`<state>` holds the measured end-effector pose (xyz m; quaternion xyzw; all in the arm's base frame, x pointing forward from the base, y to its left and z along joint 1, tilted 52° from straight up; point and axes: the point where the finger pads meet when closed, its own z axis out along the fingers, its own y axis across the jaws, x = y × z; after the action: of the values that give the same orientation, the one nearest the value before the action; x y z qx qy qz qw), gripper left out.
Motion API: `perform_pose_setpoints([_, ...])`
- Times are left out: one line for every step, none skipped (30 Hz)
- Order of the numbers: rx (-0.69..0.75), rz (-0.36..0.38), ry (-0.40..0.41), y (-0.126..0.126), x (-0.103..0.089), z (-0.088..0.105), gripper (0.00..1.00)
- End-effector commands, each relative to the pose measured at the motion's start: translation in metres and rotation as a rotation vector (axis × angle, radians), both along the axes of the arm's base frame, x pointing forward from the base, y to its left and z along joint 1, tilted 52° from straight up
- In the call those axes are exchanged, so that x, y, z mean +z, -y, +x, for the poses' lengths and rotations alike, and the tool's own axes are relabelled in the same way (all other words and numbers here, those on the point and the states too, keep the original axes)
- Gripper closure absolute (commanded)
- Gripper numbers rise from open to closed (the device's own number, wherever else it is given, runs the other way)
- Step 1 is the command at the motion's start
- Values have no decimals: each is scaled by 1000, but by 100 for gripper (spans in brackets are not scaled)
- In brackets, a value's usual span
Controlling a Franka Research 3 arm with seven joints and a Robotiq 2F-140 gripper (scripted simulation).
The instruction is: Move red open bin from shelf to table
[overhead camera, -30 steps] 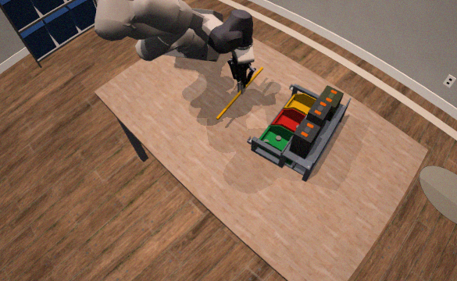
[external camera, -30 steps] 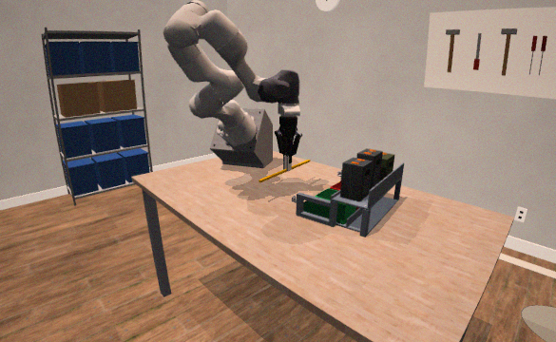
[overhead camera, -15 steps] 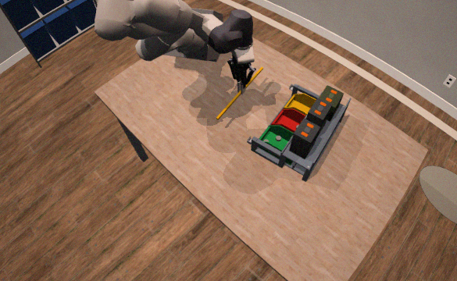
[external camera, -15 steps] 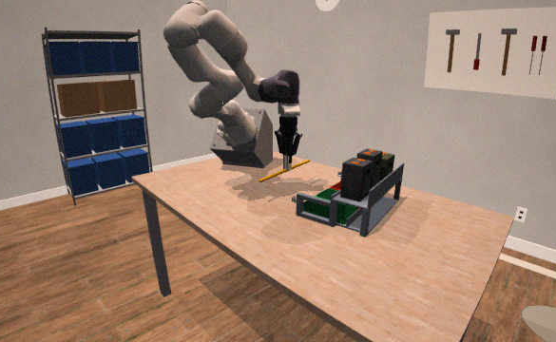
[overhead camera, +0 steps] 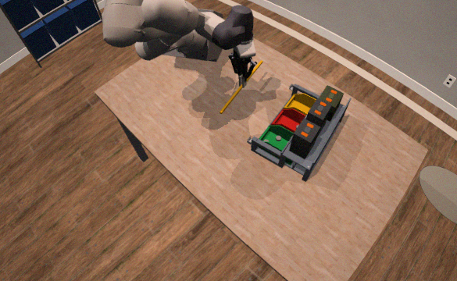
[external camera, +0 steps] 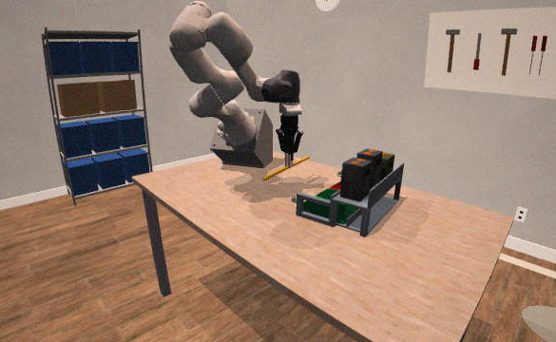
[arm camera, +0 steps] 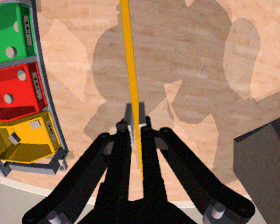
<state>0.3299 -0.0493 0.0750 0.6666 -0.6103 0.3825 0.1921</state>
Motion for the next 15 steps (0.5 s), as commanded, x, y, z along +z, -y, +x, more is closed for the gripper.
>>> perform_pose_setpoints([-37,1,53,0,1,2,100])
perform_pose_setpoints([-37,1,53,0,1,2,100])
perform_pose_setpoints([-37,1,53,0,1,2,100])
perform_pose_setpoints([-37,1,53,0,1,2,100])
perform_pose_setpoints([-9,2,13,-6,-8,-3,100])
perform_pose_setpoints([-16,2,23,-13,-16,-6,100])
perform_pose_setpoints([-23,1,33,-19,-25,-8,100])
perform_pose_setpoints([-30,1,43,-26,-33,-11,100])
perform_pose_setpoints([-37,1,53,-32,-42,-14,100])
perform_pose_setpoints([-37,1,53,-32,-42,-14,100])
perform_pose_setpoints([-37,1,53,-32,-42,-14,100])
perform_pose_setpoints([-37,1,53,-32,-42,-14,100])
perform_pose_setpoints([-37,1,53,-32,-42,-14,100])
perform_pose_setpoints([-37,1,53,-32,-42,-14,100])
perform_pose_setpoints([-37,1,53,-32,-42,-14,100])
